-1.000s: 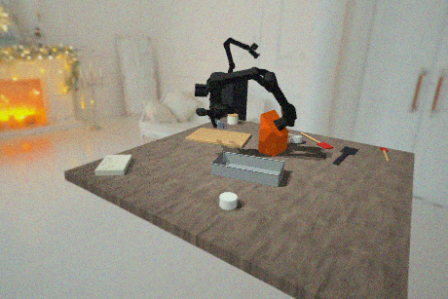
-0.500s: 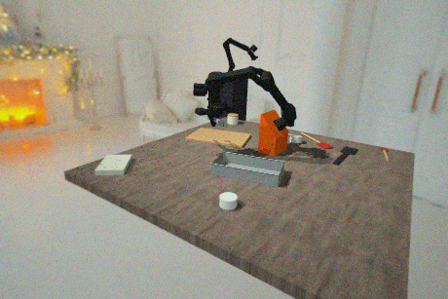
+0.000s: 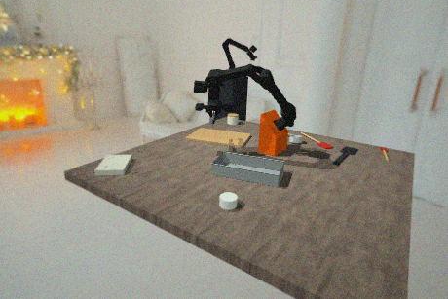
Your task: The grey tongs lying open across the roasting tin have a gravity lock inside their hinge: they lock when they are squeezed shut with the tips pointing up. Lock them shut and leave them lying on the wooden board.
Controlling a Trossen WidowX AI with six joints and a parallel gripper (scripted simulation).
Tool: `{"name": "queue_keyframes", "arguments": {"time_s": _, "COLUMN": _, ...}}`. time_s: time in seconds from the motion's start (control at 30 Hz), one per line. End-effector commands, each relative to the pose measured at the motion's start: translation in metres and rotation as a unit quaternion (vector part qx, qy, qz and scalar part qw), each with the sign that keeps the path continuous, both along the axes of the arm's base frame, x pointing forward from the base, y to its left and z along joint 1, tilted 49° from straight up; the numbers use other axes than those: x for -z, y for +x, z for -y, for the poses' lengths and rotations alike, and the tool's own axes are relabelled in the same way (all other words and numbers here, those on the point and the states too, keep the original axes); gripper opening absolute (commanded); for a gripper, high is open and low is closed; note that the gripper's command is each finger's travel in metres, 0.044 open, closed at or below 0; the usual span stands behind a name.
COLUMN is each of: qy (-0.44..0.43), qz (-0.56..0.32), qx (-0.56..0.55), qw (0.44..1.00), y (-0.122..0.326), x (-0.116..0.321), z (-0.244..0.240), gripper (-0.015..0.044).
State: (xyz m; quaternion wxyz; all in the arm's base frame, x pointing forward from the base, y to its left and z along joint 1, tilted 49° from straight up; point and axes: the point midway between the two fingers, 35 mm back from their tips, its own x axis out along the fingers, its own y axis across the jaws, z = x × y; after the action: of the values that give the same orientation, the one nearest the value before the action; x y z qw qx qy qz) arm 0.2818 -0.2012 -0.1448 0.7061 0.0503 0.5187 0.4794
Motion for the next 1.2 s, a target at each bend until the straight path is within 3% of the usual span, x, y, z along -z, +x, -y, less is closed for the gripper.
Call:
{"name": "queue_keyframes", "arguments": {"time_s": 0.0, "qy": -0.004, "qz": -0.064, "qx": 0.058, "qw": 0.996, "y": -0.009, "x": 0.004, "z": 0.006, "gripper": -0.015}}
{"name": "queue_keyframes", "arguments": {"time_s": 0.57, "qy": -0.009, "qz": -0.293, "qx": 0.279, "qw": 0.915, "y": -0.039, "x": 0.016, "z": 0.026, "gripper": -0.015}}
{"name": "queue_keyframes", "arguments": {"time_s": 1.17, "qy": -0.011, "qz": -0.501, "qx": 0.479, "qw": 0.721, "y": -0.074, "x": 0.027, "z": 0.042, "gripper": -0.015}}
